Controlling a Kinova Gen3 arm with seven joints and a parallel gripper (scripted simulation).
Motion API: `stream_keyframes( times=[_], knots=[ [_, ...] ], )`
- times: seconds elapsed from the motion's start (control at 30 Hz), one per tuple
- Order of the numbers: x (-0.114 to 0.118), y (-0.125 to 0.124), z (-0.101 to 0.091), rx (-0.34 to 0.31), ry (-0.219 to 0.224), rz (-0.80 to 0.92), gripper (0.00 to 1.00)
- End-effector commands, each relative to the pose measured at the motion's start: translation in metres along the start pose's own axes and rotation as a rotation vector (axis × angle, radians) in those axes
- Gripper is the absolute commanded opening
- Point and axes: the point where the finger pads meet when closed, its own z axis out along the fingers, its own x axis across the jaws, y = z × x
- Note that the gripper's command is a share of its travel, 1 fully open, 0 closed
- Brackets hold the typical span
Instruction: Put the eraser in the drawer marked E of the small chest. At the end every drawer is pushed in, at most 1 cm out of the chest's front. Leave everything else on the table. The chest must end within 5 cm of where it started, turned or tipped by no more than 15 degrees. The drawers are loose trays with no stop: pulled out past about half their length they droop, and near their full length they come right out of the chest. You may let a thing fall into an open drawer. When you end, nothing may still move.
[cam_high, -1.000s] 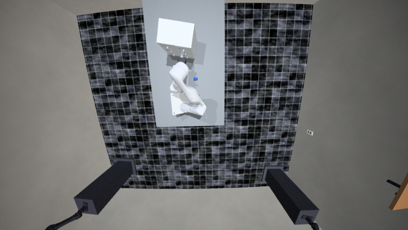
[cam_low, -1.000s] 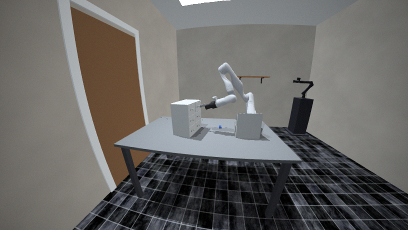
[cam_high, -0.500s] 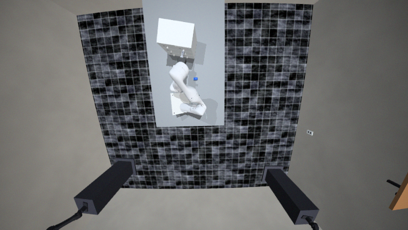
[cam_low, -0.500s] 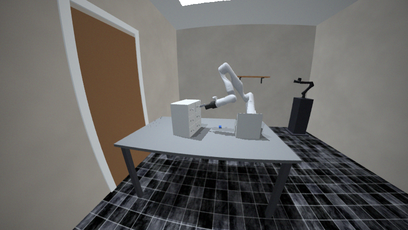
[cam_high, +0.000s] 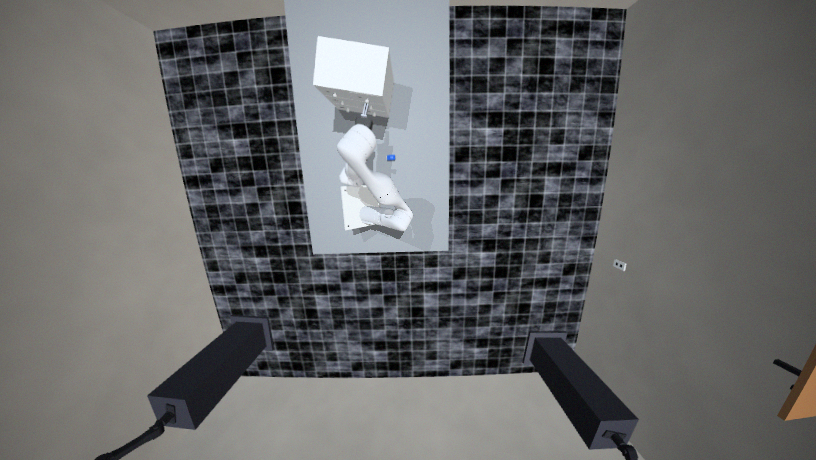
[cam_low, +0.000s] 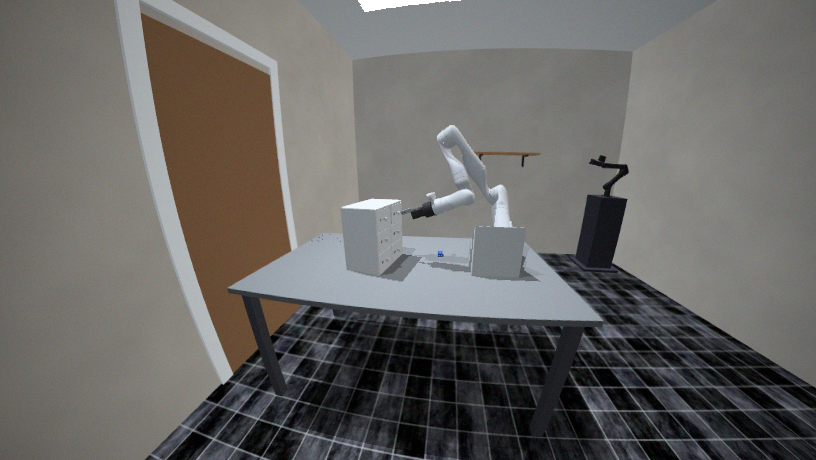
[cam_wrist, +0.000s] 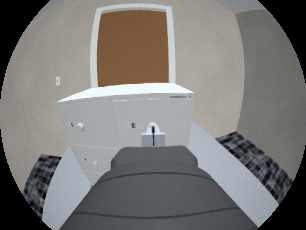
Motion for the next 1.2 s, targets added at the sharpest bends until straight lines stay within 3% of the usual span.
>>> stream_keyframes(
  times=[0.0,0.23,0.57,0.93,1.17],
  knots=[
    [-0.002,0.002,-0.009,0.002,-0.006,-0.005,0.00],
    [-0.002,0.013,-0.037,0.002,-0.006,-0.005,0.00],
    [-0.002,0.014,-0.044,0.002,-0.006,-0.005,0.00],
    [-0.002,0.013,-0.087,0.002,-0.006,-0.005,0.00],
    [-0.002,0.013,-0.095,0.002,-0.006,-0.005,0.00]
  ],
)
